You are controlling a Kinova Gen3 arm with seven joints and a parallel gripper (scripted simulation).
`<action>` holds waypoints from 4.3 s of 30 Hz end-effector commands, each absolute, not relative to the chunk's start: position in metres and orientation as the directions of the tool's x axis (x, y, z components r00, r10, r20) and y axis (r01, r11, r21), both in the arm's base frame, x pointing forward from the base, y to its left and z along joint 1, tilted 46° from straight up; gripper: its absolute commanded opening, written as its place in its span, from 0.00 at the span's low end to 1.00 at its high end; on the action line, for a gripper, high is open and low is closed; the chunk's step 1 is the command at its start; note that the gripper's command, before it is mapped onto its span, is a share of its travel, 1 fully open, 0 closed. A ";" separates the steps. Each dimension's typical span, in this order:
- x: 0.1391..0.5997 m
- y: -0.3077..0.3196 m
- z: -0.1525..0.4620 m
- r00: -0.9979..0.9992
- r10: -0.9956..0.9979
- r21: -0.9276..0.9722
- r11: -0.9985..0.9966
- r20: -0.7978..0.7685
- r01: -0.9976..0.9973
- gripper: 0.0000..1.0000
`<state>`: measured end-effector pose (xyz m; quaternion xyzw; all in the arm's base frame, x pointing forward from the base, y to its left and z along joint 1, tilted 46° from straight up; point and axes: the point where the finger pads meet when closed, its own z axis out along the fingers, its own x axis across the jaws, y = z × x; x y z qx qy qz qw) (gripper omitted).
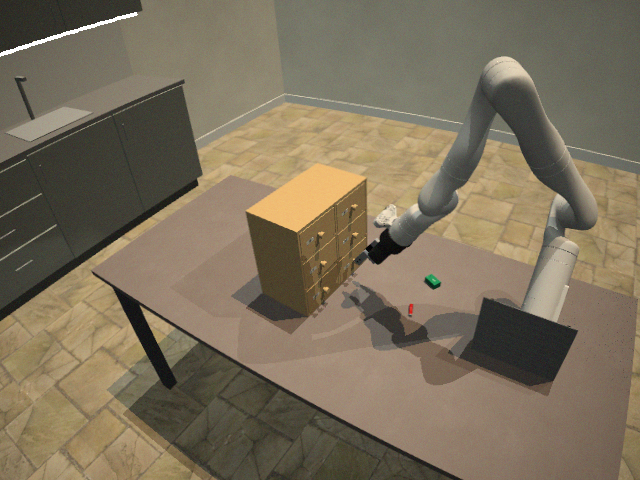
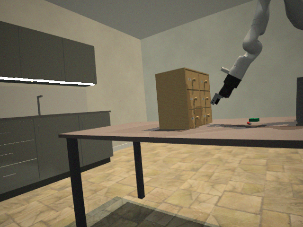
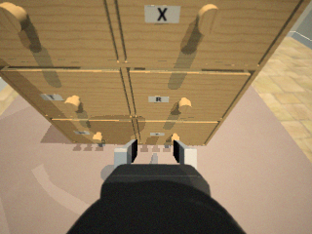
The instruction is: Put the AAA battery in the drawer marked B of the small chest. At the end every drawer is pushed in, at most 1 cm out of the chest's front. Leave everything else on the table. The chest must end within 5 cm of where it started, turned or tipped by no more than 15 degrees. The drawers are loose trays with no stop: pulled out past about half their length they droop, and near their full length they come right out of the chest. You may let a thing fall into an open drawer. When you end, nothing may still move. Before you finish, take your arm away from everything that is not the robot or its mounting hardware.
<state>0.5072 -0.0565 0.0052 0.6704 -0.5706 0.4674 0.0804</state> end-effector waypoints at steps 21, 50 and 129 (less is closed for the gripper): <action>0.505 -0.051 0.009 -0.094 -0.692 -0.412 -0.310 0.716 -0.857 1.00; 0.497 -0.040 0.017 -0.091 -0.694 -0.367 -0.261 0.714 -0.893 1.00; 0.443 0.021 0.071 -0.094 -0.693 -0.042 0.092 0.715 -0.995 1.00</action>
